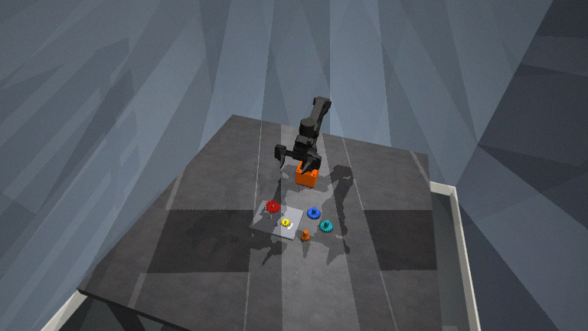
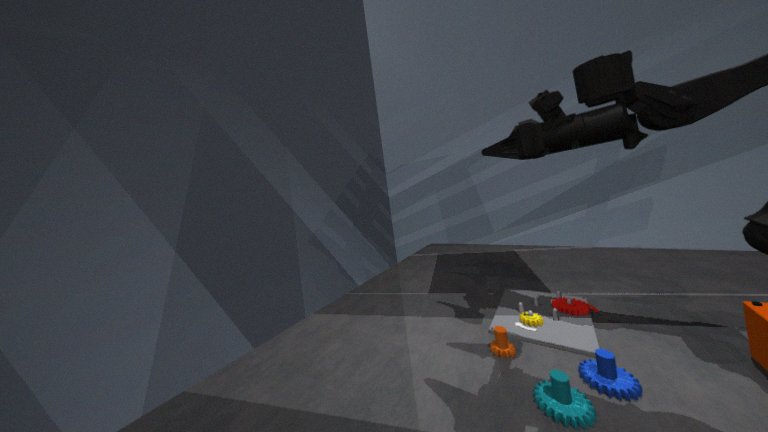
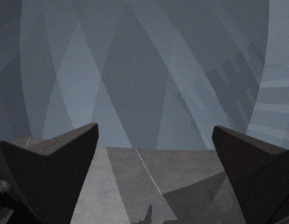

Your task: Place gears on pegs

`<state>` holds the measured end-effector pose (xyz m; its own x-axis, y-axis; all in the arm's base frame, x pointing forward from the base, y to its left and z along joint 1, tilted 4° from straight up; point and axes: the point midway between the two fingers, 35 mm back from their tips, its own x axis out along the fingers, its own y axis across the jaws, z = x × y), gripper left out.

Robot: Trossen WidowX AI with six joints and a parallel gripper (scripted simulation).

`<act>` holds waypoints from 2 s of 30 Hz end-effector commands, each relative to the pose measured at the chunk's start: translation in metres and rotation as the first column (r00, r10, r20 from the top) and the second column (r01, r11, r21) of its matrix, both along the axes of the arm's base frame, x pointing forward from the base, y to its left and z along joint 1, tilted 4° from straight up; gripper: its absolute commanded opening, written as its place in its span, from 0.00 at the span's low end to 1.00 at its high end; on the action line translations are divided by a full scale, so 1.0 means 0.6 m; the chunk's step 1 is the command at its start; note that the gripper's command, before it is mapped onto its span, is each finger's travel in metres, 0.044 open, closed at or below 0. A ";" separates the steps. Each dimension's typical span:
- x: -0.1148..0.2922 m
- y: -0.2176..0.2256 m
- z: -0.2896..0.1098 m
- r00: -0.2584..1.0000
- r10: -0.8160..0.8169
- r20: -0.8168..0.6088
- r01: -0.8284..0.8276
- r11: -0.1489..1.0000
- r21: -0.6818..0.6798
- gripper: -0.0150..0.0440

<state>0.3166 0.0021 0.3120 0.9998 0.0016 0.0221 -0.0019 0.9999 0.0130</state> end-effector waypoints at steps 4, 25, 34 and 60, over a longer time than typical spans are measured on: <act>0.022 0.026 -0.060 0.985 0.046 -0.166 -0.042 0.999 0.025 1.00; -0.135 0.171 -0.445 0.049 0.064 -0.997 -0.153 0.987 0.056 1.00; -0.146 0.167 -0.446 0.049 0.064 -0.997 -0.153 0.987 0.056 1.00; -0.141 0.173 -0.515 0.048 0.064 -0.997 -0.153 0.987 0.056 1.00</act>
